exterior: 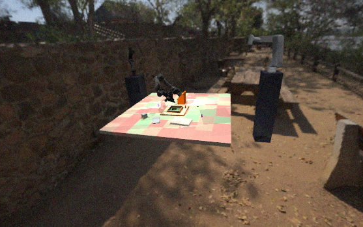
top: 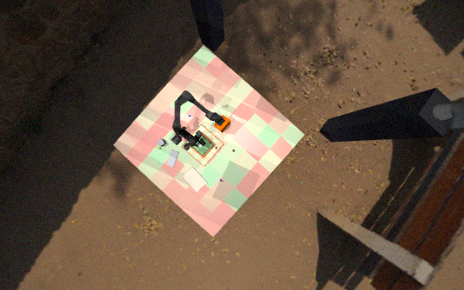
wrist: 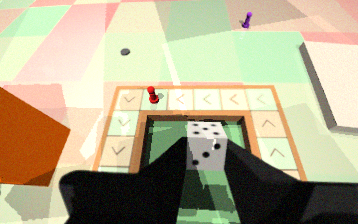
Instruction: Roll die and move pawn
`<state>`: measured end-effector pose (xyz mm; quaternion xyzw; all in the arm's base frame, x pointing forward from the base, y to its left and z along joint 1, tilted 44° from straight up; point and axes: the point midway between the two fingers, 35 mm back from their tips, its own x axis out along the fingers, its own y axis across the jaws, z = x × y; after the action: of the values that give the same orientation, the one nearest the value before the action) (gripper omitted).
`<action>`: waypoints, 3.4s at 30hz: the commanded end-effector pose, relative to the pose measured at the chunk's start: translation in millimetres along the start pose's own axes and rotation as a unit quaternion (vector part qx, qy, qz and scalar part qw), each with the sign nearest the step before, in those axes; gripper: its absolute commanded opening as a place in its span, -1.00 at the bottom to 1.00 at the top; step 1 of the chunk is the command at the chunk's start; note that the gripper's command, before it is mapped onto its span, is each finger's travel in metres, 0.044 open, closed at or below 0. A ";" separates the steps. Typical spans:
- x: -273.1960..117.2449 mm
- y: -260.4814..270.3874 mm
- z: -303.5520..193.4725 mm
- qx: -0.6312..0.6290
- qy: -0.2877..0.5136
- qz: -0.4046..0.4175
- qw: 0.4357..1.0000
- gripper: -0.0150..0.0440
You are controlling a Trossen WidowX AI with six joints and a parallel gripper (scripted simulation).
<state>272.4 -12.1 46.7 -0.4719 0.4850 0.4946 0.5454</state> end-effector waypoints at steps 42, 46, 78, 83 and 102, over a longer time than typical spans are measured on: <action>107.1 60.9 66.9 0.497 0.340 -0.212 0.770 0.19; 117.6 73.0 70.2 0.556 0.324 -0.246 0.725 0.19; 143.0 72.5 43.3 0.557 0.324 -0.247 0.724 0.19; 148.2 72.6 37.3 0.557 0.324 -0.247 0.724 0.19; 155.6 73.2 28.3 0.557 0.324 -0.247 0.723 -0.37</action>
<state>207.1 33.8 -108.3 -0.3161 0.6872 -0.2011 0.6223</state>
